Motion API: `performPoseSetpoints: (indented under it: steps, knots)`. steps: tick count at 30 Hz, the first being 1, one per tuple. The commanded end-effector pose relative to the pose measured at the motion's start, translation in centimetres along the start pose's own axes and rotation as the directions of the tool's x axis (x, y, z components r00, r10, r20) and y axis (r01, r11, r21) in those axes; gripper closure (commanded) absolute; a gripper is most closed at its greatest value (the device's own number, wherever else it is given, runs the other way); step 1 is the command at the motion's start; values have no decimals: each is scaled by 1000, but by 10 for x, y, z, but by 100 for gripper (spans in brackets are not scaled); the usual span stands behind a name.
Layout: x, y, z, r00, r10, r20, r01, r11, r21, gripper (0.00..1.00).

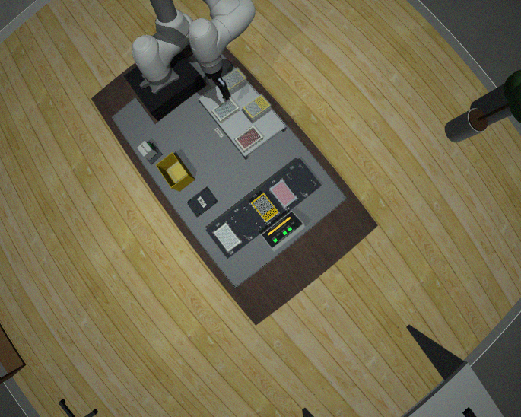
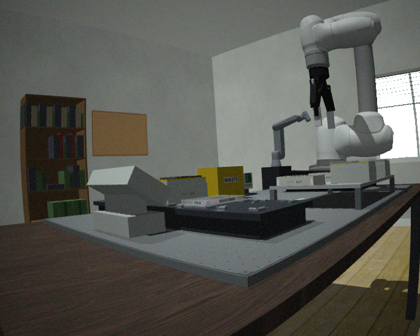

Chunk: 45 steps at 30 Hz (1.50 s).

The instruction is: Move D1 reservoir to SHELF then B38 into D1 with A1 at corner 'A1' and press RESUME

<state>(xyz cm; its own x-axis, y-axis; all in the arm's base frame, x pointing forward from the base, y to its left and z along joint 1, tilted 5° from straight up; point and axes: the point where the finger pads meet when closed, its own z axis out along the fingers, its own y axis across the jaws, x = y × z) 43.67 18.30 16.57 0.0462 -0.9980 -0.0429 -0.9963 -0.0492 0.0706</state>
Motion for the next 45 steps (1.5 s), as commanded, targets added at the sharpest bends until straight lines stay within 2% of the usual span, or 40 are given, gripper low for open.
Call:
performPoseSetpoints:
  steps: [1,45]
  knots:
    - [0,0,4,1000,0,0,0,1000,0,23]
    - [0,0,69,1000,0,0,0,1000,0,23]
